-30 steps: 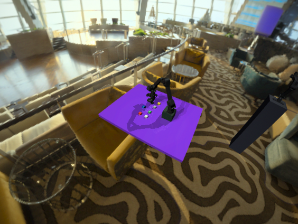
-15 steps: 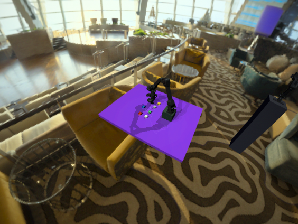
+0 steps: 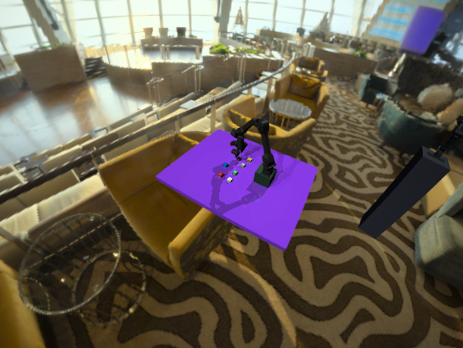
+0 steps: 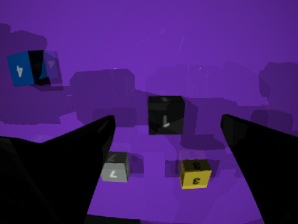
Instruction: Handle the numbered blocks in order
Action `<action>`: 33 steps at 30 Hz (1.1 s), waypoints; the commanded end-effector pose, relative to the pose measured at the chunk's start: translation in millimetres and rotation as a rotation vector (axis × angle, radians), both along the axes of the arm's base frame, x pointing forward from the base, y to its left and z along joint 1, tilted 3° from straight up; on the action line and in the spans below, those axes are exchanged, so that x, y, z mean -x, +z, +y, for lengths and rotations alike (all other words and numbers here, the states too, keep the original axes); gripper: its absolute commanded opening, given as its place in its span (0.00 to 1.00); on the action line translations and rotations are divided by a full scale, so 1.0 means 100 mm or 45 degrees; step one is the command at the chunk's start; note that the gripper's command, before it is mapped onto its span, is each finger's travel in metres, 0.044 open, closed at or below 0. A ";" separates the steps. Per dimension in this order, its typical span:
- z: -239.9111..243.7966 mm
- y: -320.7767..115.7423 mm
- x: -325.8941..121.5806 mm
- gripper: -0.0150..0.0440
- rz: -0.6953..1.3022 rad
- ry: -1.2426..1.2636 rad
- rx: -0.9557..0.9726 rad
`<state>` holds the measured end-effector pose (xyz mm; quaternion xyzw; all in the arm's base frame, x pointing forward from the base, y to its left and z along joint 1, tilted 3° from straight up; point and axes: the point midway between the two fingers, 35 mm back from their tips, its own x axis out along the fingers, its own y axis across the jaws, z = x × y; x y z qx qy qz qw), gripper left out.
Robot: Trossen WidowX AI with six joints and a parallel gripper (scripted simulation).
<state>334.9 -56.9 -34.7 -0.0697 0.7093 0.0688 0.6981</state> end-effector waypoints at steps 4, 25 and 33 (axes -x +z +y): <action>0.00 0.57 -0.04 0.75 -0.002 0.005 0.002; -0.46 0.89 0.49 0.46 0.003 0.005 0.007; -0.61 0.74 0.71 0.55 0.006 0.005 0.009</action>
